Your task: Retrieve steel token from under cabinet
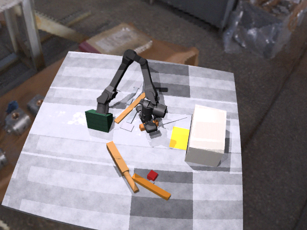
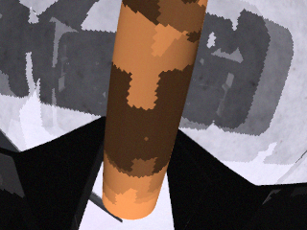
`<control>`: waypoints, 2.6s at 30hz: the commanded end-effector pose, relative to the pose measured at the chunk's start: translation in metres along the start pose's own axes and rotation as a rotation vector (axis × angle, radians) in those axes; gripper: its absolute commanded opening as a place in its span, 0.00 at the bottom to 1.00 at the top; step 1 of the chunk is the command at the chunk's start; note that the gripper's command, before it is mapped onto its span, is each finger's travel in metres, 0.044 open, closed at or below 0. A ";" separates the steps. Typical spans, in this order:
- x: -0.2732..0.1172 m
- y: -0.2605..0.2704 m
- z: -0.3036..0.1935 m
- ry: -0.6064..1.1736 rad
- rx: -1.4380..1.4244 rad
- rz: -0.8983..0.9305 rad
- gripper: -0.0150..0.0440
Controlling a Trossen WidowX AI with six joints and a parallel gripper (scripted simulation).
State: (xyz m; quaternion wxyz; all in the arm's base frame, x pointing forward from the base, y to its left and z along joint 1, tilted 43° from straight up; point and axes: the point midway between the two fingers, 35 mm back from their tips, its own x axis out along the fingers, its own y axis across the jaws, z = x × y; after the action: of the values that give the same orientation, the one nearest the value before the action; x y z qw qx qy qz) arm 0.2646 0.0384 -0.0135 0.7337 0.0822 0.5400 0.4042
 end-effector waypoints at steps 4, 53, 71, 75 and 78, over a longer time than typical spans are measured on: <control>-0.001 -0.010 -0.002 -0.002 -0.001 -0.006 0.25; -0.002 -0.055 -0.041 0.000 -0.001 -0.010 0.25; -0.002 -0.067 -0.052 0.000 -0.001 -0.011 0.25; -0.002 -0.071 -0.055 0.001 -0.001 -0.011 0.25; -0.002 -0.073 -0.058 0.001 -0.001 -0.011 0.25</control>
State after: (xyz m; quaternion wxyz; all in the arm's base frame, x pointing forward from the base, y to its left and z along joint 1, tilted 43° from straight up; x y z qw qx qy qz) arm 0.2509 -0.0243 -0.0732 0.7341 0.0811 0.5408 0.4026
